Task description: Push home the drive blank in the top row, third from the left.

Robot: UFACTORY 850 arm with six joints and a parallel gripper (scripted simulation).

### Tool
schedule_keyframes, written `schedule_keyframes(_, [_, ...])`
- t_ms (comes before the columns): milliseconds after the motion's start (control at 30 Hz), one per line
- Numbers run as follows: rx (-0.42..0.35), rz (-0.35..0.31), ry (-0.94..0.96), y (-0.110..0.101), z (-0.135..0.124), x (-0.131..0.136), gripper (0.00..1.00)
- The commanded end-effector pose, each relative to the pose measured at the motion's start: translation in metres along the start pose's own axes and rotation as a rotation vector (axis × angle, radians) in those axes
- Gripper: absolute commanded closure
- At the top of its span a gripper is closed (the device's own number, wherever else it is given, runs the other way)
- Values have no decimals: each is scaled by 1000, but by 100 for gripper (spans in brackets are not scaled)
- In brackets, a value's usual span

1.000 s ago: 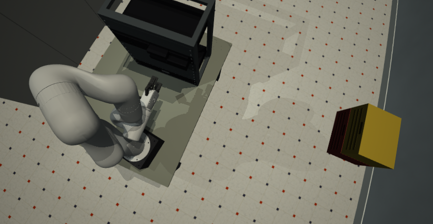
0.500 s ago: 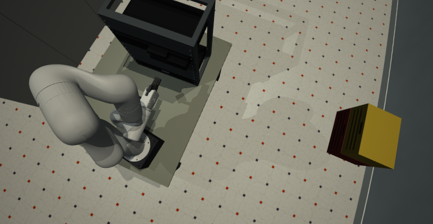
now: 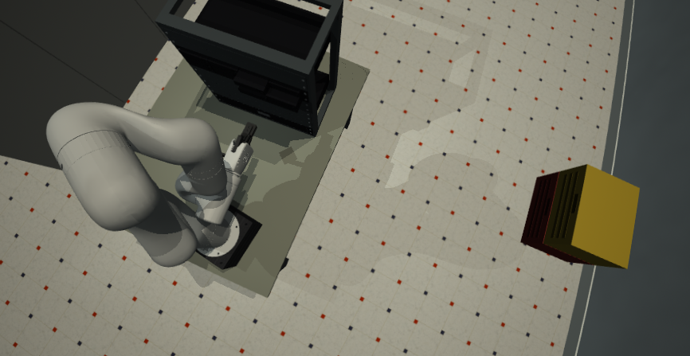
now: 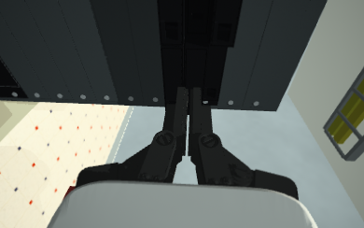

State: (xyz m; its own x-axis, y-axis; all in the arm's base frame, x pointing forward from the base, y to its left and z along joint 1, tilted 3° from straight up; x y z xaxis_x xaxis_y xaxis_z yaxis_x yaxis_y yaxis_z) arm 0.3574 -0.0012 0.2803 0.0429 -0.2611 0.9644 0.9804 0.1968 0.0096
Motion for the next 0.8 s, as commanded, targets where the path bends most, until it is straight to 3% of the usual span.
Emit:
schedule_keyframes(0, [0,-1,0,-23,34,4,100])
schedule_keyframes(767, [0,-1,0,-20,37,6,100])
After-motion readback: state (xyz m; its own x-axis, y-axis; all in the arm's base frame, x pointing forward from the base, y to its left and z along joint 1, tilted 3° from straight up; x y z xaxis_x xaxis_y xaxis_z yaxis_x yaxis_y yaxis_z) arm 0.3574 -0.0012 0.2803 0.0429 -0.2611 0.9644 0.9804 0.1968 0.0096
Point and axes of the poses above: the point where the finger pads meet when closed, its own y axis out along the fingers, its own x axis across the jaws, z = x × y, the point moved 2 cm from there along -y, back along the fingers, and after that the axes turned 12 degrees about y, right-handed, at the moved point
